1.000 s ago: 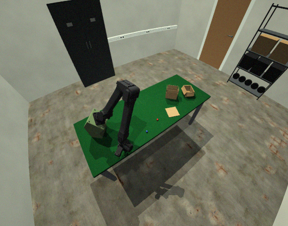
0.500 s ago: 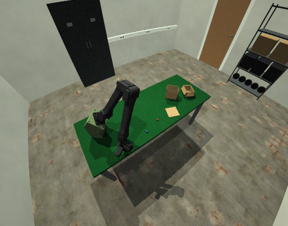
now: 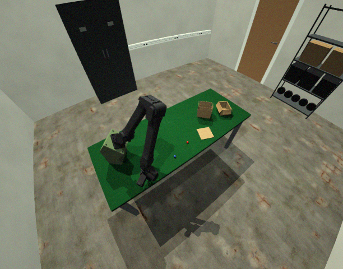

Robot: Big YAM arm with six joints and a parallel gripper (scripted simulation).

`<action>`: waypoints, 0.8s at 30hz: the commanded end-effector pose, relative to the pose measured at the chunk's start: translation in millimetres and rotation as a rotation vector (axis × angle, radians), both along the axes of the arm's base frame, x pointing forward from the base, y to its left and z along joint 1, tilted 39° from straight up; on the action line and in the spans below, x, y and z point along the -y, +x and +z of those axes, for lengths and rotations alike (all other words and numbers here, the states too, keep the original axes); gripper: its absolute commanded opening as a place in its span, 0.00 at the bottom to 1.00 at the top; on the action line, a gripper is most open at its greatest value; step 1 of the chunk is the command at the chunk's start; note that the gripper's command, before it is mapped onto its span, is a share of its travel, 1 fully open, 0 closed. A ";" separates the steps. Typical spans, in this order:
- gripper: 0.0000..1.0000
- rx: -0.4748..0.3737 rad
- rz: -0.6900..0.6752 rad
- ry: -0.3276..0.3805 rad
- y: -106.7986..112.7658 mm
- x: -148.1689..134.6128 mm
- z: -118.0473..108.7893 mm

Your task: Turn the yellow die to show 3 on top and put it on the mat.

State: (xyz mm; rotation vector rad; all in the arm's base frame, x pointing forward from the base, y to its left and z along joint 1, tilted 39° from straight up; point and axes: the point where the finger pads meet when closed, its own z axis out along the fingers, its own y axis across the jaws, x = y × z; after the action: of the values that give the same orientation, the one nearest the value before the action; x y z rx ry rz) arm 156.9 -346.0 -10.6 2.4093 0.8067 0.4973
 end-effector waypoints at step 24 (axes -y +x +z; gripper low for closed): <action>0.30 0.002 -0.001 -0.006 3.6 4.7 5.2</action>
State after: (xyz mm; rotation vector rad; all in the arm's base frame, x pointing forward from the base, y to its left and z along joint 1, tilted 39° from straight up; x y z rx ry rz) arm 156.8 -346.0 -10.6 2.4095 0.8064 0.4972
